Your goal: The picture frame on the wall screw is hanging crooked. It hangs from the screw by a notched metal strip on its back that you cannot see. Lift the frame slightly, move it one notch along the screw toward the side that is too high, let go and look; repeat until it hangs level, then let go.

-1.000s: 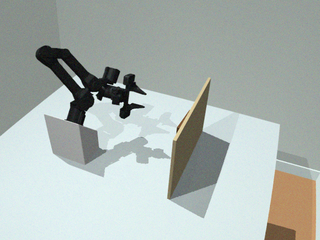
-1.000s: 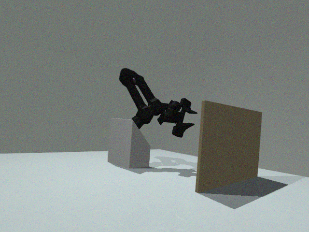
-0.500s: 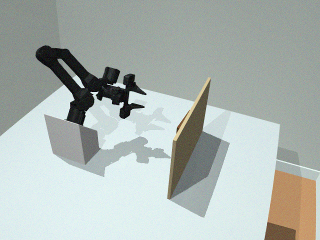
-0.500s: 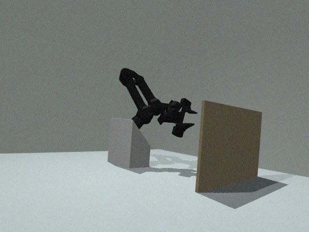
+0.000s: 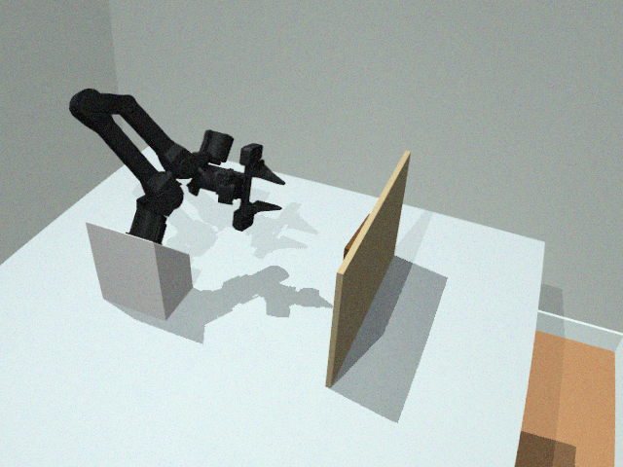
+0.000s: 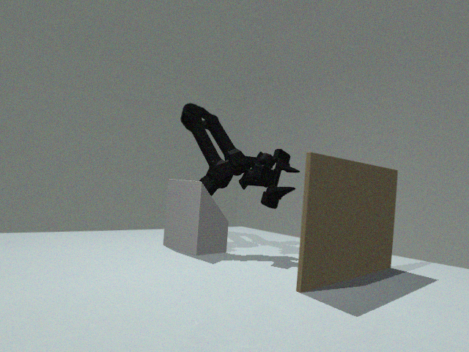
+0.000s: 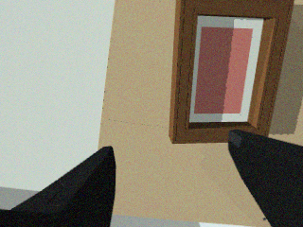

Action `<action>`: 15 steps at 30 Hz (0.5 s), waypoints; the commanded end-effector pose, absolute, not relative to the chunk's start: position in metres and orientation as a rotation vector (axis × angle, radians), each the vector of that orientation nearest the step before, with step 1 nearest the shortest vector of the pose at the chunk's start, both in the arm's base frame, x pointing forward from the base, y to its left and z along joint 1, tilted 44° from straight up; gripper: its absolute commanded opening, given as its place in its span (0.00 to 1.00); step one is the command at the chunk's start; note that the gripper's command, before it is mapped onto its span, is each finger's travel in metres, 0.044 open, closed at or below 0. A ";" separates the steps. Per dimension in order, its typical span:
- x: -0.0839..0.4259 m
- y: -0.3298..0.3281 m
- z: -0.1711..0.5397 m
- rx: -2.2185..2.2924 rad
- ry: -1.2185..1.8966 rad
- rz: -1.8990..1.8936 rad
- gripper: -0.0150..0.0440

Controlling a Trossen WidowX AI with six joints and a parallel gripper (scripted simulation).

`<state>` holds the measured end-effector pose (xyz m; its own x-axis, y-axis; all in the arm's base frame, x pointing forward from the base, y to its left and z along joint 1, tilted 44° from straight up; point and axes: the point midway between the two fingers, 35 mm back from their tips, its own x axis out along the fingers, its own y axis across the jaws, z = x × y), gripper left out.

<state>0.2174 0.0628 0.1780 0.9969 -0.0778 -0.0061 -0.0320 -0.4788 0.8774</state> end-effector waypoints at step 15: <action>0.227 0.067 0.175 2.086 -0.075 -0.058 0.69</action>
